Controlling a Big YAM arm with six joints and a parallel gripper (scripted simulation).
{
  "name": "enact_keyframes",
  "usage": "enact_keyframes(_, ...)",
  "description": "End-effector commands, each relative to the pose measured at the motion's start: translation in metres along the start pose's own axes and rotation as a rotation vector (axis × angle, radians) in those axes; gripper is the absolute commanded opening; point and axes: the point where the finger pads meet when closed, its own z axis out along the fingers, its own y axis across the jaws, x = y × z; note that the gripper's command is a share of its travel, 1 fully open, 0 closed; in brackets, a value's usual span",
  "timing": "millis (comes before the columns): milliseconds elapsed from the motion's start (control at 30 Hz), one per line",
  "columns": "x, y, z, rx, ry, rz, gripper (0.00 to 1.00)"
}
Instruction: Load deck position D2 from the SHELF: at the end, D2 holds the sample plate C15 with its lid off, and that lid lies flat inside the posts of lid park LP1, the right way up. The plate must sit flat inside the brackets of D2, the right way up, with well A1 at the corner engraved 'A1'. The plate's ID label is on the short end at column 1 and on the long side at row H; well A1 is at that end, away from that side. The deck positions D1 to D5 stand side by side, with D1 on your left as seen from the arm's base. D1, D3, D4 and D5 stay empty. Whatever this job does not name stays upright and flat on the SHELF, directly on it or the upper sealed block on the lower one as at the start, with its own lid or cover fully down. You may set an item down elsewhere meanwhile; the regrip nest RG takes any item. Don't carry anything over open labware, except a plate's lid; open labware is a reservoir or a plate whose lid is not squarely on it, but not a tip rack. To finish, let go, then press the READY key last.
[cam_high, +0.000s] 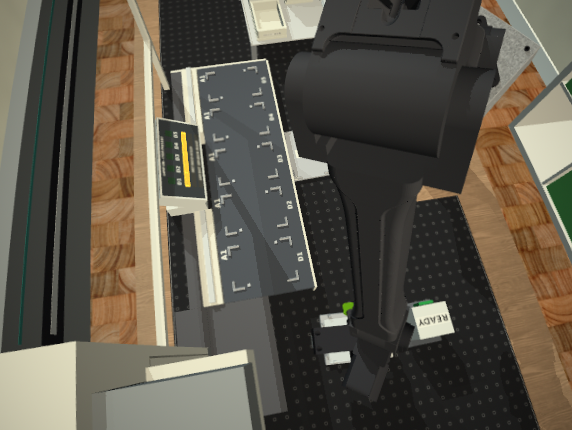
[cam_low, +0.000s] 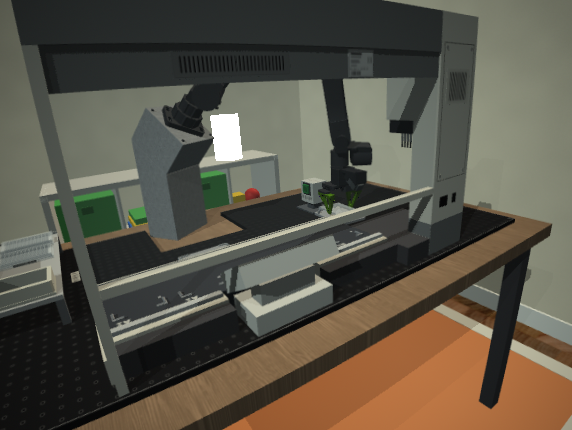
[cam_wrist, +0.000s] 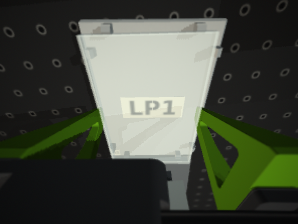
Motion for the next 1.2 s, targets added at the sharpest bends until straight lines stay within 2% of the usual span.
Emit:
enact_keyframes(0, -0.0067, 0.0141, -0.0117, -0.043, -0.018, -0.006, 0.0)
enact_keyframes(567, -0.0034, 0.0107, -0.0132, -0.044, -0.017, -0.006, 0.0)
enact_keyframes(600, -0.0021, 0.0059, -0.0057, -0.022, -0.01, 0.001, 0.0)
enact_keyframes(667, -0.0021, 0.0059, -0.0057, -0.022, -0.01, 0.001, 0.0)
enact_keyframes(700, -0.0031, 0.0106, -0.0132, -0.044, -0.017, -0.006, 0.0)
enact_keyframes(733, -0.0029, 0.0105, -0.0133, -0.044, -0.017, -0.006, 0.0)
enact_keyframes(767, -0.0019, 0.0055, -0.0057, -0.022, -0.01, 0.001, 0.0)
enact_keyframes(800, -0.0018, 0.0054, -0.0057, -0.022, -0.01, 0.001, 0.0)
enact_keyframes(833, -0.0025, 0.0103, -0.0133, -0.044, -0.017, -0.006, 0.0)
enact_keyframes(1000, -0.0019, 0.01, -0.0134, -0.044, -0.016, -0.006, 0.0)
enact_keyframes(1033, -0.0013, 0.0048, -0.0057, -0.022, -0.01, 0.001, 0.0)
enact_keyframes(1133, -0.0012, 0.0046, -0.0056, -0.022, -0.01, 0.0, 0.0)
enact_keyframes(1167, -0.0014, 0.0099, -0.0134, -0.044, -0.016, -0.006, 0.0)
